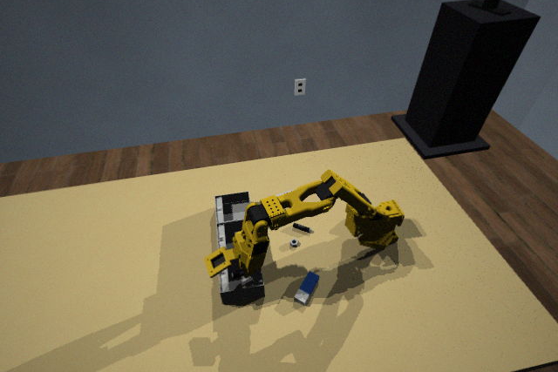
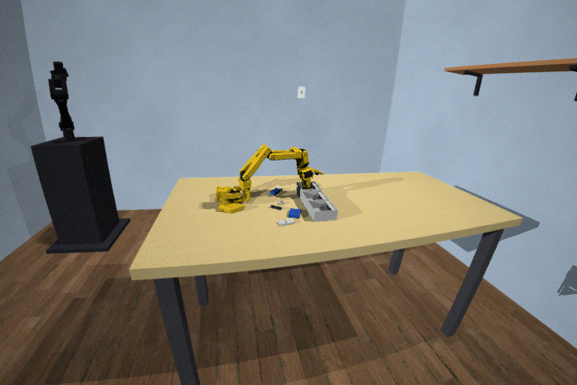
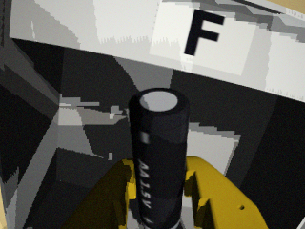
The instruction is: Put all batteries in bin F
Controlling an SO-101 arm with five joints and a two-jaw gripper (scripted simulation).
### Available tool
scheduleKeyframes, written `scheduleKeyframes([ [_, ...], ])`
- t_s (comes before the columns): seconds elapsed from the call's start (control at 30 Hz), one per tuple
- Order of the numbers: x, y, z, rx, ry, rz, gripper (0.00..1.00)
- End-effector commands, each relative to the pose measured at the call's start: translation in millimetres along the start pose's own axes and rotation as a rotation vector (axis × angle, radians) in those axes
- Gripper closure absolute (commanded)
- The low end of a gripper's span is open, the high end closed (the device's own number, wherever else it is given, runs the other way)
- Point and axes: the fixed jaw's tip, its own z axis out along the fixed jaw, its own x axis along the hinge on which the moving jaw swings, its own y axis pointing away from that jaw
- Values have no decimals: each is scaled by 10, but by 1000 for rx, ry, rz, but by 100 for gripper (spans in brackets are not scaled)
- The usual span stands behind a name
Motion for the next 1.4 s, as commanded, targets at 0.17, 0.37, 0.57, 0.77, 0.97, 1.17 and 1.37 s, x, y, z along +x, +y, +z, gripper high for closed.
scheduleKeyframes([
  [0.17,-148,35,-277,-5,-127,-1,100],
  [0.37,-148,35,-277,-5,-127,-1,100],
  [0.57,-148,35,-276,-5,-127,-1,100],
  [0.77,-144,35,-244,-5,-127,-1,100],
  [0.97,-140,35,-218,-5,-127,-1,100],
  [1.17,-139,35,-214,-5,-127,-1,100],
  [1.37,-134,36,-177,-5,-127,-1,100],
])
